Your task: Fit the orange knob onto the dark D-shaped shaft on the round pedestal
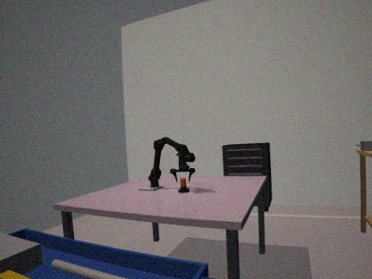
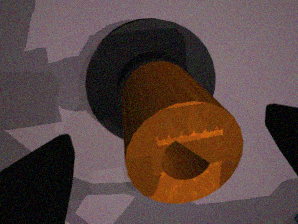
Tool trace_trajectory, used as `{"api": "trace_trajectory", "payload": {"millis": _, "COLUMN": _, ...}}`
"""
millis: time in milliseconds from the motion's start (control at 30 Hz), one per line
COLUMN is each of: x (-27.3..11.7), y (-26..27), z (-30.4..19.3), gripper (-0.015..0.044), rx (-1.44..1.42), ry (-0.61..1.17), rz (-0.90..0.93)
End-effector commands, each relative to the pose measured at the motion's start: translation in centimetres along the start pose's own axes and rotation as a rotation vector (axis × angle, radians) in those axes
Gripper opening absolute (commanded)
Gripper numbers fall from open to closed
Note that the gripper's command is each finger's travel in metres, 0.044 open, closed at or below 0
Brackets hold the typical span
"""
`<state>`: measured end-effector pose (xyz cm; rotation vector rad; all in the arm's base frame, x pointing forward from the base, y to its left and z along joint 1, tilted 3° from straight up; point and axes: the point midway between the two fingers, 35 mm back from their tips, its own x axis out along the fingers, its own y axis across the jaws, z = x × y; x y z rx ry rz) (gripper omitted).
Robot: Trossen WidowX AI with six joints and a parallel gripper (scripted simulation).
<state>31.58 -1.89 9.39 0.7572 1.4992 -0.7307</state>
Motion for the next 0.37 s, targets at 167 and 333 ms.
{"api": "trace_trajectory", "payload": {"millis": 167, "x": -7.2, "y": 0.2, "z": 0.1, "gripper": 0.044, "rx": -0.003, "ry": -0.018, "rz": 0.021}}
{"api": "trace_trajectory", "payload": {"millis": 333, "x": -7.2, "y": 0.2, "z": 0.1, "gripper": 0.044, "rx": -0.003, "ry": -0.018, "rz": 0.021}}
